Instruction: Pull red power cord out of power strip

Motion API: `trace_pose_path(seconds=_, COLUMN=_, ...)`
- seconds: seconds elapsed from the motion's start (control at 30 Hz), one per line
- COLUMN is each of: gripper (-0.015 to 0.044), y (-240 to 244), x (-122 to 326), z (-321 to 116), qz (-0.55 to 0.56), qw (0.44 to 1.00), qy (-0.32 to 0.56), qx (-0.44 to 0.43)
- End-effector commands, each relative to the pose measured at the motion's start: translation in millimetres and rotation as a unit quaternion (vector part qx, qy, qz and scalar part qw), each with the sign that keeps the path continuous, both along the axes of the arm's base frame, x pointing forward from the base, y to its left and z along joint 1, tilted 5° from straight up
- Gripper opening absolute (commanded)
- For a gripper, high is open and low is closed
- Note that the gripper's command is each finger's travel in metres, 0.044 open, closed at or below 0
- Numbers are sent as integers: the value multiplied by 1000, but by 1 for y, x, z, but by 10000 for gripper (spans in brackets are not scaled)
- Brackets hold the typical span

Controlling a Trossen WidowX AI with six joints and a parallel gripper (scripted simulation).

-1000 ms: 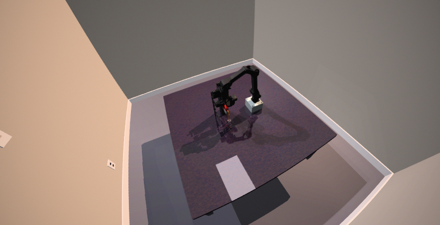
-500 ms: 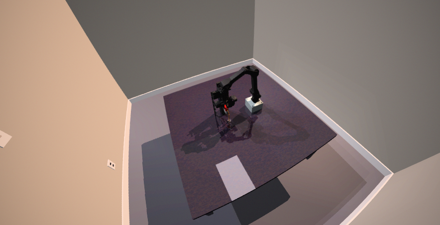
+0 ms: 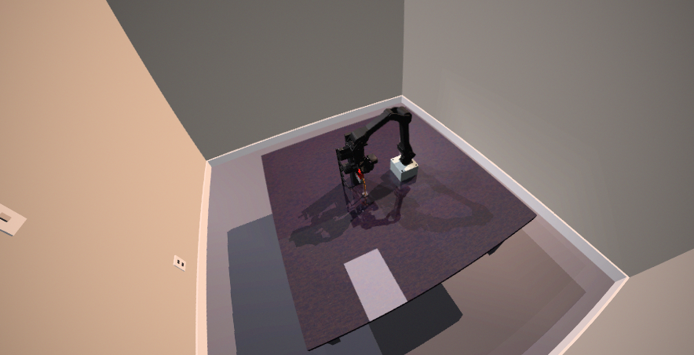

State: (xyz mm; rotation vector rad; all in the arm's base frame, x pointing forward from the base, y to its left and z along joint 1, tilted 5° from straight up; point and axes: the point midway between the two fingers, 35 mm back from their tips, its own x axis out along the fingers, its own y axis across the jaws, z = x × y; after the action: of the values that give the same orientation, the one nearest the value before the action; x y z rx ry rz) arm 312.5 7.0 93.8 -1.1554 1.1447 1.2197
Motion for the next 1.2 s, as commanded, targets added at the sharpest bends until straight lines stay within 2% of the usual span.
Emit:
trace_pose_path(seconds=0.0, gripper=0, y=1, x=1, z=0, qz=-1, qw=1000, qy=-2, qx=0)
trace_pose_path(seconds=1.17, gripper=0, y=56, x=1, z=6, qz=1, qw=1000, qy=-1, qx=4)
